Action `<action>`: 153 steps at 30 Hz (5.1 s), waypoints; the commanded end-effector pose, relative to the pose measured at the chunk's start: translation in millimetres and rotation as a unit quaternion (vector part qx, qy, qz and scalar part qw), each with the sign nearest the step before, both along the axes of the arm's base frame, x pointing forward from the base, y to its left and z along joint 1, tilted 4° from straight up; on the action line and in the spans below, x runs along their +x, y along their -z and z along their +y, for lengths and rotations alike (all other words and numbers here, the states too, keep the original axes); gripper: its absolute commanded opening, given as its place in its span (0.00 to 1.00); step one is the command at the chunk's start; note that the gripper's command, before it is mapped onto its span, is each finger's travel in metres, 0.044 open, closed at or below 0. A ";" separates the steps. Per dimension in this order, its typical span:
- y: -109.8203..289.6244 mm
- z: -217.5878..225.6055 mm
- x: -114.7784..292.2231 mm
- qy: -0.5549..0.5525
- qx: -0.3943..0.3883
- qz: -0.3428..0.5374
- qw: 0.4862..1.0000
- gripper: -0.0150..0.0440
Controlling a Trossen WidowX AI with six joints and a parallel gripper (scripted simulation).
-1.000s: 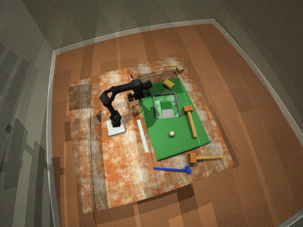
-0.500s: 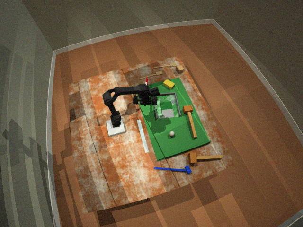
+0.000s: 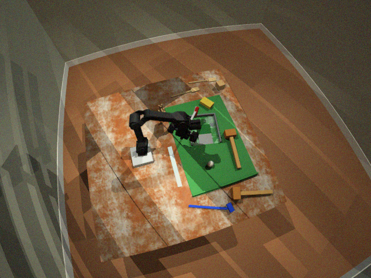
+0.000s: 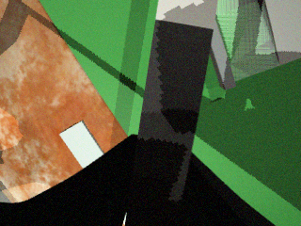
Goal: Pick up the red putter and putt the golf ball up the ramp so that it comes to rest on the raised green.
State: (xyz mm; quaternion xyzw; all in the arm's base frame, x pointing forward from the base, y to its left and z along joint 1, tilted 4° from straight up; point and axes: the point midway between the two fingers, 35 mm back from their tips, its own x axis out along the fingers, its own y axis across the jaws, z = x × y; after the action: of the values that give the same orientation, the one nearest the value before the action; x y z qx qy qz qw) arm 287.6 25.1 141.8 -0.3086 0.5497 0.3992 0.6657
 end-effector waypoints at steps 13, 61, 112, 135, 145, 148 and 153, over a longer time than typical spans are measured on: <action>-1.6 -86.3 6.7 0.195 -0.012 0.024 0.981 0.25; 44.1 -235.6 -39.3 0.496 -0.035 0.070 0.865 0.25; 64.8 -143.7 -34.9 0.496 -0.031 0.072 0.865 0.25; 14.7 -128.1 -41.7 0.496 -0.030 0.076 0.864 0.25; 14.7 -128.1 -41.7 0.496 -0.030 0.076 0.864 0.25; 14.7 -128.1 -41.7 0.496 -0.030 0.076 0.864 0.25; 14.7 -128.1 -41.7 0.496 -0.030 0.076 0.864 0.25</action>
State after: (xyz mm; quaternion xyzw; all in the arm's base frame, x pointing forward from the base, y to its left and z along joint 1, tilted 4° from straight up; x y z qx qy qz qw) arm 245.1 -102.7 126.9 0.0169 0.6924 0.0217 0.7210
